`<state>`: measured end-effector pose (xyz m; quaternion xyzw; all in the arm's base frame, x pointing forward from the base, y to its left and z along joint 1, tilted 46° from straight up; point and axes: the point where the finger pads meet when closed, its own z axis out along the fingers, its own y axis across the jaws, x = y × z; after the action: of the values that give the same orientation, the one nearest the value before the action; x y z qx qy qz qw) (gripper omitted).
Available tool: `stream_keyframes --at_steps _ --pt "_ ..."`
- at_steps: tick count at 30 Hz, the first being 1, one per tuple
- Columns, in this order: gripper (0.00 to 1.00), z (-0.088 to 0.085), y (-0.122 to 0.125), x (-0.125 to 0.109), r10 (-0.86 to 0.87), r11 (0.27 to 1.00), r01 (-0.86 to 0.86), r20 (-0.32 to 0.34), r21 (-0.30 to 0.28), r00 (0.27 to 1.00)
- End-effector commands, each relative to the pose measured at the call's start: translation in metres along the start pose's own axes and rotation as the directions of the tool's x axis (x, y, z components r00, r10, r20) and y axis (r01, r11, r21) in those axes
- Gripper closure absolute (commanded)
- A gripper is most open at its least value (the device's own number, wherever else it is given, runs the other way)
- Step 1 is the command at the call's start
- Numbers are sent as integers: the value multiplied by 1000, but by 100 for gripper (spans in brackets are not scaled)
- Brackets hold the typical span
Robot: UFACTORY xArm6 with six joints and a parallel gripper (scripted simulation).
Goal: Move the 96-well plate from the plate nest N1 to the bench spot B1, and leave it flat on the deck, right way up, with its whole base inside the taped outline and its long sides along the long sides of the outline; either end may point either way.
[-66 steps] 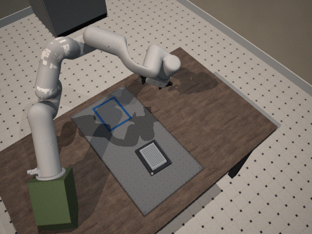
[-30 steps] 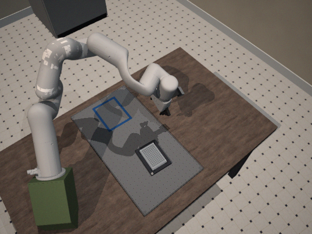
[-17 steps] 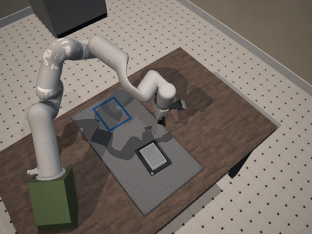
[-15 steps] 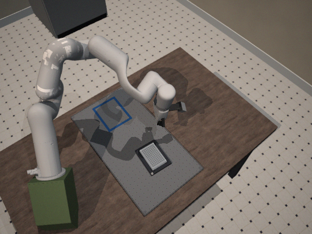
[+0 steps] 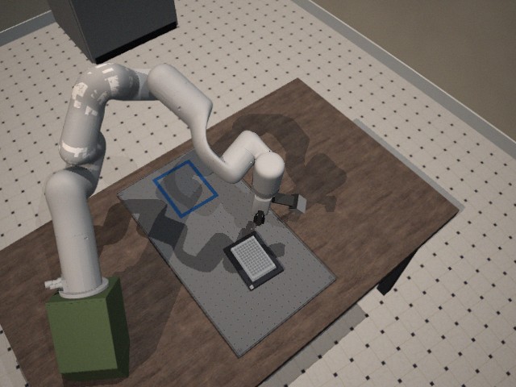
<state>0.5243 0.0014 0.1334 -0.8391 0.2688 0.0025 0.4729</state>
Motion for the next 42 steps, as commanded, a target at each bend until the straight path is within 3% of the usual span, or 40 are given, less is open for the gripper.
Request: stream_keyframes --at_steps 1,17,30,42 --pt "0 0 9 2 78 997 -78 -17 -15 997" --pt "0 5 62 2 424 901 -430 -92 -50 901" --pt "0 8 114 -4 705 691 -722 -183 -41 685" --pt "0 8 115 -4 712 683 -730 -186 -40 677"
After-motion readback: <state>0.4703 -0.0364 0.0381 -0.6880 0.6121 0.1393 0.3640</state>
